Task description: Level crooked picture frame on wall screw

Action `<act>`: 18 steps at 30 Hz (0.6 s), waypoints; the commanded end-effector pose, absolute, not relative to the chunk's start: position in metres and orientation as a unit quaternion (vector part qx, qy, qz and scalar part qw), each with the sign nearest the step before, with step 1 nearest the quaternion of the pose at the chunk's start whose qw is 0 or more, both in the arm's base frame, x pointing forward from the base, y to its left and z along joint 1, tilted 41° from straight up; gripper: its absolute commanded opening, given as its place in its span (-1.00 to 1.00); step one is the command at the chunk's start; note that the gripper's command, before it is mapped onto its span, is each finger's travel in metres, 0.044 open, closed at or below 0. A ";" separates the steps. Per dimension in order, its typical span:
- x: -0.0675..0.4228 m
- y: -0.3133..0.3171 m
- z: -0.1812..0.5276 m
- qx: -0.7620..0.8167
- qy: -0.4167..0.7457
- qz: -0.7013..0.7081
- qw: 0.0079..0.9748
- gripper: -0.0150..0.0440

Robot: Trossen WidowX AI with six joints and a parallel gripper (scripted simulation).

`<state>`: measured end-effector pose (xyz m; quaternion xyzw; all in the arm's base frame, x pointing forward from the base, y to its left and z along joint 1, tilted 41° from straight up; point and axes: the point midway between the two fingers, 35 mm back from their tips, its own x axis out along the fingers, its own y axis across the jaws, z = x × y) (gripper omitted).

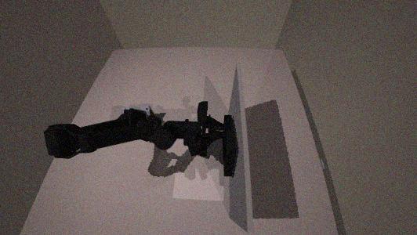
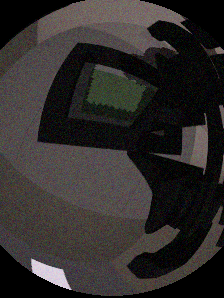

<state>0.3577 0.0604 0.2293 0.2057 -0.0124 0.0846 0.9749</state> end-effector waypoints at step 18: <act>0.357 0.061 0.240 0.207 -0.017 0.089 0.974 -0.49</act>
